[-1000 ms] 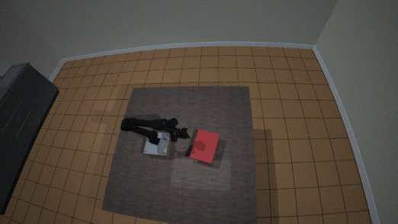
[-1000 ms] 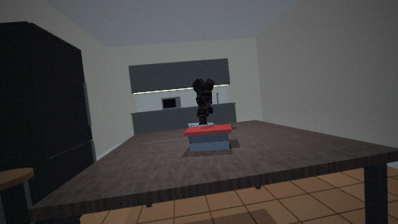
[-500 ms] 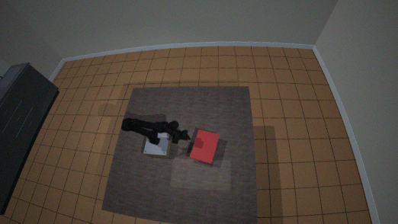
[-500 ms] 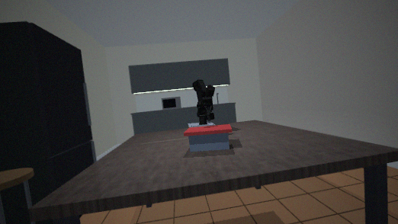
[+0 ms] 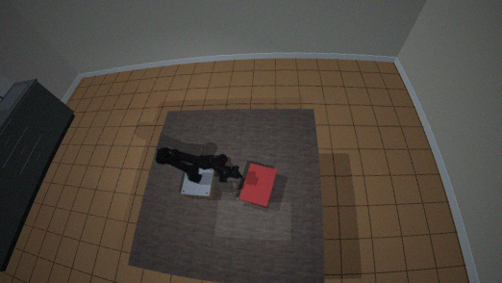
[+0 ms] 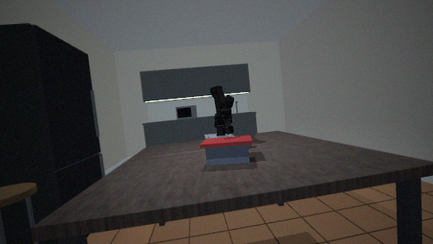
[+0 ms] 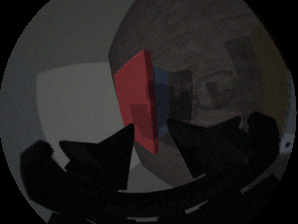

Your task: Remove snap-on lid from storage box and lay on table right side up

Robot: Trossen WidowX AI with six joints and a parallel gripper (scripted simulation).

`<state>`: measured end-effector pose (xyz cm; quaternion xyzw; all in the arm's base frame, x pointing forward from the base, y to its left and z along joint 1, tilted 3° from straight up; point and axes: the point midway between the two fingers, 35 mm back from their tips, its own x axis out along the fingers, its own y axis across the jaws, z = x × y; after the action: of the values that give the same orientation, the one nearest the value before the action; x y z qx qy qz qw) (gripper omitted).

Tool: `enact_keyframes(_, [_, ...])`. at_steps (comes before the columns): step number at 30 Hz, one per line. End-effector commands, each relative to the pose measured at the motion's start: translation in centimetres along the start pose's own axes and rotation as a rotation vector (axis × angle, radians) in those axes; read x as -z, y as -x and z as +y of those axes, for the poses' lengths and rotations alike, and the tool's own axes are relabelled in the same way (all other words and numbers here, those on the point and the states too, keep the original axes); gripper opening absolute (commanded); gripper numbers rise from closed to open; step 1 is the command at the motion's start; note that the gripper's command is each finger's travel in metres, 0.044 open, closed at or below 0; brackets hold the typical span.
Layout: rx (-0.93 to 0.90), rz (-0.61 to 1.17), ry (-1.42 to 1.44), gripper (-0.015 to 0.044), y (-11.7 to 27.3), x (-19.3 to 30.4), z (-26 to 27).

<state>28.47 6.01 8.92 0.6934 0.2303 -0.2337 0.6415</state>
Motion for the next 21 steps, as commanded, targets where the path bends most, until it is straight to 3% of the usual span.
enact_keyframes(1, [0.008,0.001,0.005,0.0235,-0.7,0.0,-0.1])
enact_keyframes(21, [0.006,0.000,0.005,0.0235,-3.9,0.0,-0.2])
